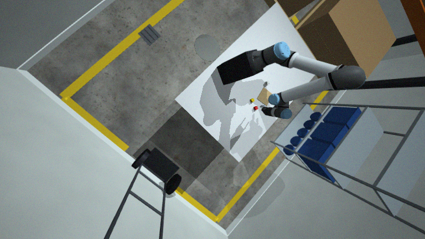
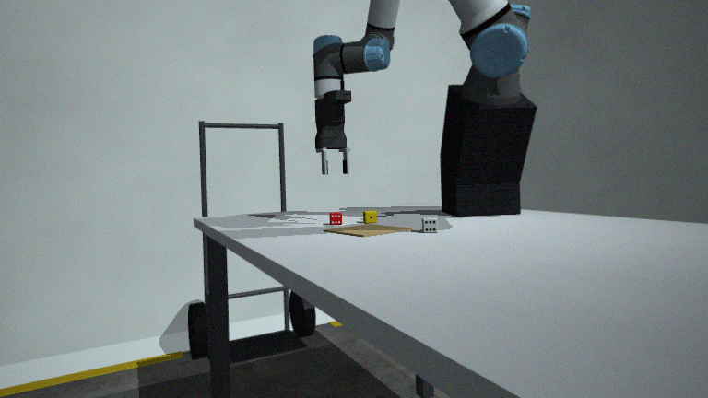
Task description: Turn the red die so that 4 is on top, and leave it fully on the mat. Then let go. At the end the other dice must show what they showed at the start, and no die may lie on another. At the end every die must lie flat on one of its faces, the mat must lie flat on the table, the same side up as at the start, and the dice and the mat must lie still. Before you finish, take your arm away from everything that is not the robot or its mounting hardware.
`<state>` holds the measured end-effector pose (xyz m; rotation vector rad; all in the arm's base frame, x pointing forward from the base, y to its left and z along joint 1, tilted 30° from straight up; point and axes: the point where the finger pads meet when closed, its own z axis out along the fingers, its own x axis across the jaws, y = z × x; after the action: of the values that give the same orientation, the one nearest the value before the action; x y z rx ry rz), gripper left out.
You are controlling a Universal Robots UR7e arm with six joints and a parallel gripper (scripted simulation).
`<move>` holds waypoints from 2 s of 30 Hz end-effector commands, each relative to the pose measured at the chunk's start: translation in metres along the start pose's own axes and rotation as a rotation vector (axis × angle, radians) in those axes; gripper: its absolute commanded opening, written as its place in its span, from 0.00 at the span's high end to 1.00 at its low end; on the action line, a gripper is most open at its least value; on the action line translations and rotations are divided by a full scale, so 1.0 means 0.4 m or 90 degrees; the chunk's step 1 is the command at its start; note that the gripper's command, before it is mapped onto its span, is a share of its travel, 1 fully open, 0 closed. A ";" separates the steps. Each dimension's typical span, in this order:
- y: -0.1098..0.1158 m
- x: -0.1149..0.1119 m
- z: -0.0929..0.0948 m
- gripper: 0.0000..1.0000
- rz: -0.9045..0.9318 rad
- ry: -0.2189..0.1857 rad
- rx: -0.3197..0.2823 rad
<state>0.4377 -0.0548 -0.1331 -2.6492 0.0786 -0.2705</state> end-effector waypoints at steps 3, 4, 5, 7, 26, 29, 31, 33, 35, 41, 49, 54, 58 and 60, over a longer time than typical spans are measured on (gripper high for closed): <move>-0.003 -0.001 0.016 0.00 -0.149 0.001 0.002; -0.003 -0.001 0.016 0.00 -0.153 0.001 0.002; -0.003 -0.001 0.020 0.00 -0.184 0.001 0.002; -0.003 -0.002 0.027 0.00 -0.240 0.001 0.002; 0.005 0.000 0.076 0.00 -0.635 0.002 0.001; 0.007 0.002 0.083 0.00 -0.690 0.002 0.002; 0.008 0.002 0.085 0.00 -0.706 0.002 0.002; 0.008 0.003 0.086 0.00 -0.719 0.002 0.002; 0.009 0.003 0.089 0.00 -0.742 0.002 0.002; 0.011 0.005 0.093 0.00 -0.774 0.003 0.002; 0.011 0.005 0.094 0.13 -0.777 0.003 0.002; 0.011 0.005 0.094 0.13 -0.777 0.003 0.002; 0.011 0.005 0.094 0.13 -0.777 0.003 0.002; 0.011 0.005 0.094 0.13 -0.777 0.003 0.002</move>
<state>0.4469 -0.0414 -0.1676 -2.3349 -1.5321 -0.6303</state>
